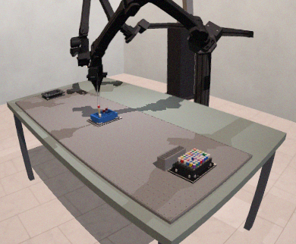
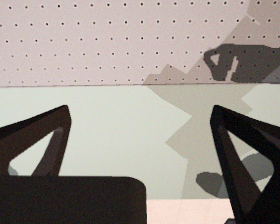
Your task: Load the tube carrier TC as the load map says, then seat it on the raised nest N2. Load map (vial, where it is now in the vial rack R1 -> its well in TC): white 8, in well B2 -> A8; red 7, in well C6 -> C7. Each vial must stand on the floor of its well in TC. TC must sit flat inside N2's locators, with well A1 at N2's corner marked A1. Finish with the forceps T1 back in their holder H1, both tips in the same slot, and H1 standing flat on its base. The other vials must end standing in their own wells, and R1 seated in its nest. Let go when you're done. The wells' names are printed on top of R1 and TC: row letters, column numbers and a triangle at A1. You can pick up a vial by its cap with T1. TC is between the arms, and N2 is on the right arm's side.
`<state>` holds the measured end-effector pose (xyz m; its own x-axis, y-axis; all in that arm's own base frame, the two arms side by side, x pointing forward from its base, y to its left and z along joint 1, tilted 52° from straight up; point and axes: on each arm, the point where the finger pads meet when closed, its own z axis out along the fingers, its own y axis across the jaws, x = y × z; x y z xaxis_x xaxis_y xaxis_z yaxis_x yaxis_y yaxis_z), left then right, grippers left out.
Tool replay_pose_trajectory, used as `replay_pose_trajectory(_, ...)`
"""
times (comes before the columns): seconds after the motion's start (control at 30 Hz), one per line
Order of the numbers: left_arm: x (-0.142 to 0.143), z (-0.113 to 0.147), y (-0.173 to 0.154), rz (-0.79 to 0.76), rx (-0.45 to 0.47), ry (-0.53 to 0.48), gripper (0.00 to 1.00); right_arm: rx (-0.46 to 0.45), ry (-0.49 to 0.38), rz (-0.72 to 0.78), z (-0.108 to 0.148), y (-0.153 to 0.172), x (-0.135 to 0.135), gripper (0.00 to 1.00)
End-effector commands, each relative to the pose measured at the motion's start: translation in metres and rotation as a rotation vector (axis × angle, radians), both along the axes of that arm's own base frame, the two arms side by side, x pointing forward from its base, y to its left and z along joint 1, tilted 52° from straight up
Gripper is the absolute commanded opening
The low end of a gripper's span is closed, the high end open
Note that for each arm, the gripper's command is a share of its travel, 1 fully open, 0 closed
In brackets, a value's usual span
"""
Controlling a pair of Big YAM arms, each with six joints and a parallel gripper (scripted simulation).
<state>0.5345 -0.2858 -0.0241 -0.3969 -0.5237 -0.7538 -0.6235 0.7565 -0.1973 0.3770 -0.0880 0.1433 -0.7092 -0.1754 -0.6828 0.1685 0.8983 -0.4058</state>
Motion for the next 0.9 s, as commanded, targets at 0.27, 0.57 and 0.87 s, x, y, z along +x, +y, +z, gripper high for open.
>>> replay_pose_trajectory(0.27,0.0118,-0.0083,0.0085,0.013,0.001,0.0,0.09,-0.01,0.001,0.011,0.0045,0.0006,0.0021,1.0)
replay_pose_trajectory(0.57,0.0127,-0.0099,0.0095,0.012,0.001,0.002,0.09,-0.01,0.001,0.011,0.0045,0.0006,0.0021,1.0)
replay_pose_trajectory(0.87,0.0145,-0.0112,0.0107,0.014,0.001,-0.003,0.09,-0.01,0.001,0.011,0.0045,0.0006,0.0021,1.0)
